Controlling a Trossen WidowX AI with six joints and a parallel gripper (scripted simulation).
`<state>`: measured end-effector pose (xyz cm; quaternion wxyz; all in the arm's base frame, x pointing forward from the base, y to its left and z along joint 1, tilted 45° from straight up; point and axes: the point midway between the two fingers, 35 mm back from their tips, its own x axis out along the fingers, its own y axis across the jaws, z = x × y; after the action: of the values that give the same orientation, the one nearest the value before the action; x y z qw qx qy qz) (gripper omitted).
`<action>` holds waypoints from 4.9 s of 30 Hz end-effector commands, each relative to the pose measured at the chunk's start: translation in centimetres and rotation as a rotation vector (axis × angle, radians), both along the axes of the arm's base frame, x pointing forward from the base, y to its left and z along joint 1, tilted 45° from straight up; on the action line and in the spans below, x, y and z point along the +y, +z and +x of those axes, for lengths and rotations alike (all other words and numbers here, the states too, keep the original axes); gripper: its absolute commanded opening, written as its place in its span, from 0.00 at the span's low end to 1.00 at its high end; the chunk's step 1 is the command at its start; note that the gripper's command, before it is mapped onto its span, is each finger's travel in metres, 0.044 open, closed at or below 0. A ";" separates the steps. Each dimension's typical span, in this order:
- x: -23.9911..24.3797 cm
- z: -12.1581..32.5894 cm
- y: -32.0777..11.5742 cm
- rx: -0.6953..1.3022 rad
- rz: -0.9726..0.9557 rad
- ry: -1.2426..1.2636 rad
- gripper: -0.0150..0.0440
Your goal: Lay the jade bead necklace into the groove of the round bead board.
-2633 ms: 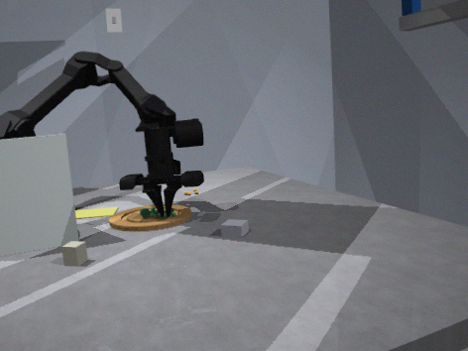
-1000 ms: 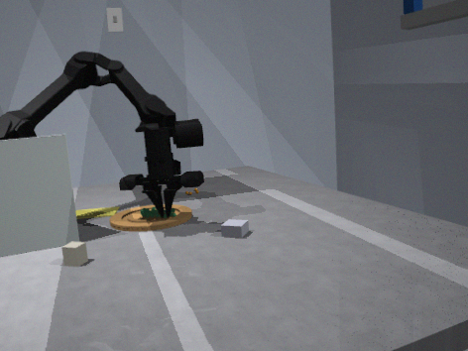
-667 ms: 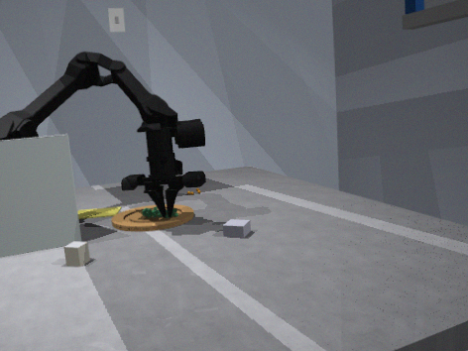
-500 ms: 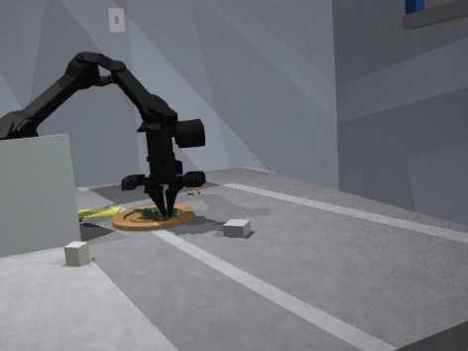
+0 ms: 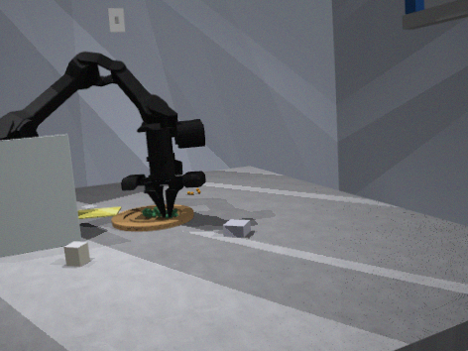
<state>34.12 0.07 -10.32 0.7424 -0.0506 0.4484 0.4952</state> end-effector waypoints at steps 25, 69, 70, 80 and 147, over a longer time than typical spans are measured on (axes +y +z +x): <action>0.2 0.0 0.0 0.000 0.002 0.006 0.79; -1.0 -0.5 3.8 1.118 0.173 -1.140 0.46; -1.0 -0.5 3.9 1.149 0.177 -1.173 0.46; -1.0 -0.5 4.1 1.252 0.192 -1.279 0.46; 1.6 0.1 1.3 1.242 0.189 -1.277 0.25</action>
<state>34.17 1.72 -9.01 0.5010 0.5471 0.6695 -0.0395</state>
